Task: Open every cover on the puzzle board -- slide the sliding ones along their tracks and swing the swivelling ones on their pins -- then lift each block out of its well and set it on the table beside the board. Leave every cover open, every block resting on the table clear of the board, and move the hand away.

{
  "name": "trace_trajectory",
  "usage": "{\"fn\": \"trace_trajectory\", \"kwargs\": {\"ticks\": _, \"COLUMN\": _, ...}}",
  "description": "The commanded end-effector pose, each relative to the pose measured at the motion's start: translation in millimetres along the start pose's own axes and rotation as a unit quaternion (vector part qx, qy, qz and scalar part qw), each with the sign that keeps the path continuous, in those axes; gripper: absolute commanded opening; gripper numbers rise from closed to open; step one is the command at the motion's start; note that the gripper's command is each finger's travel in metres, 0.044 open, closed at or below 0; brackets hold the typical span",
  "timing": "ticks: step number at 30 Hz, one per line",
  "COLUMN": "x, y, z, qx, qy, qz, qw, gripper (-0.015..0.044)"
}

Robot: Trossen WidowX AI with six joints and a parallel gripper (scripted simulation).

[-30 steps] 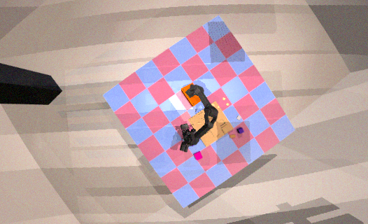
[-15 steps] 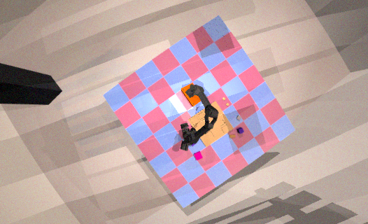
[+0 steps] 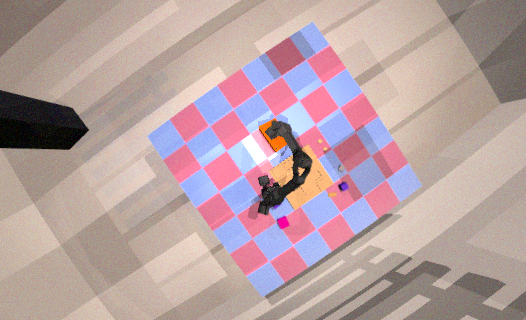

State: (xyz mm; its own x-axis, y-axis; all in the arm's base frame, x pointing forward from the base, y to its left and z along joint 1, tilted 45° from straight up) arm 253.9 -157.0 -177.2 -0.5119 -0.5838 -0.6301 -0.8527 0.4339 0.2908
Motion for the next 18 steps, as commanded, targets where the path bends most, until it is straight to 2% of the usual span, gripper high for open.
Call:
{"fn": "trace_trajectory", "kwargs": {"ticks": 1, "x": 0, "y": 0, "z": -1, "qx": 0.001, "qy": 0.0, "qz": 0.0, "qw": 1.0, "gripper": 0.0421}}
{"fn": "trace_trajectory", "kwargs": {"ticks": 2, "x": 0, "y": -1, "z": -3, "qx": 0.001, "qy": 0.0, "qz": 0.0, "qw": 1.0, "gripper": 0.044}}
{"fn": "trace_trajectory", "kwargs": {"ticks": 18, "x": 1, "y": -2, "z": -53, "qx": 0.001, "qy": 0.0, "qz": 0.002, "qw": 1.0, "gripper": 0.044}}
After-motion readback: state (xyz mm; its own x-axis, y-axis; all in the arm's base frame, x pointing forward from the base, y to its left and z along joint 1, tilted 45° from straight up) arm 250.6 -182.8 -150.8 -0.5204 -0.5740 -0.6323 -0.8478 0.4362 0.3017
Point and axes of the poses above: the point midway between the two fingers, 35 mm back from their tips, its own z axis out along the fingers, its own y axis across the jaws, x = y × z, the point moved 1 cm from there along -z, back along the fingers, and after that the axes turned 6 degrees about z, right-handed, at the moved point
